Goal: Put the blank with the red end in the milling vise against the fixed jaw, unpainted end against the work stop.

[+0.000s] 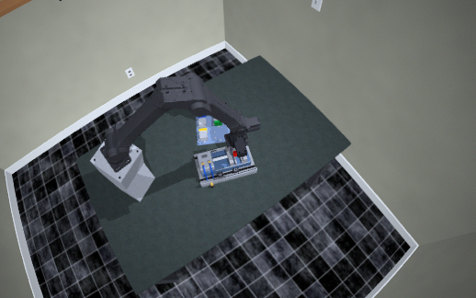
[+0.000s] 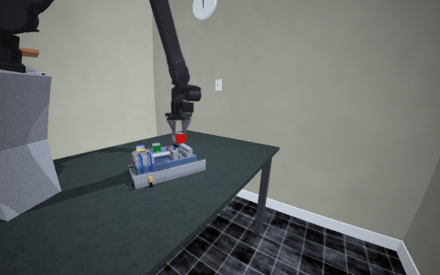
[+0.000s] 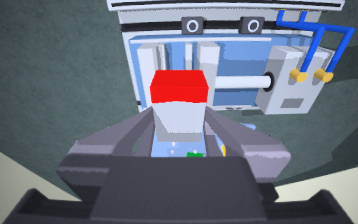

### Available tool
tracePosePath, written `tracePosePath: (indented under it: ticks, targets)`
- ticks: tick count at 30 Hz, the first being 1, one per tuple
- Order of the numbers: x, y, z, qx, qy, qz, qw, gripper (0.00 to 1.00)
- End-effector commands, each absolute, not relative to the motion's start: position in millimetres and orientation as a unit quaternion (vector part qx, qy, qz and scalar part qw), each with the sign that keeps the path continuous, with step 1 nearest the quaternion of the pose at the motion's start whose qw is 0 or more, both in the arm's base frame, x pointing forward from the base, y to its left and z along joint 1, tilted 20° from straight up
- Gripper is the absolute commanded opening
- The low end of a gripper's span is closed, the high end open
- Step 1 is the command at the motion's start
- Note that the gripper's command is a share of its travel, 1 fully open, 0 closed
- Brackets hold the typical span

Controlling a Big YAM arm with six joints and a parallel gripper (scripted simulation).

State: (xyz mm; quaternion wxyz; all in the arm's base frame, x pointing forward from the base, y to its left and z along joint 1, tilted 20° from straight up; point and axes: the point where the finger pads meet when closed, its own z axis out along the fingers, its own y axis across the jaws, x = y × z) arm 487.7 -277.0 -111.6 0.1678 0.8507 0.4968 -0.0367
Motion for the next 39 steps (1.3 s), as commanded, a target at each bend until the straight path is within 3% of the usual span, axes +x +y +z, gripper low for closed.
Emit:
tracePosePath:
  ticks: [1,39]
  targets:
    - [508.6,-288.1,-79.9,0.851,0.489,-0.019,0.192,0.0]
    - [510.0,-289.6,-80.4,0.842,0.503,-0.02,0.195,0.0]
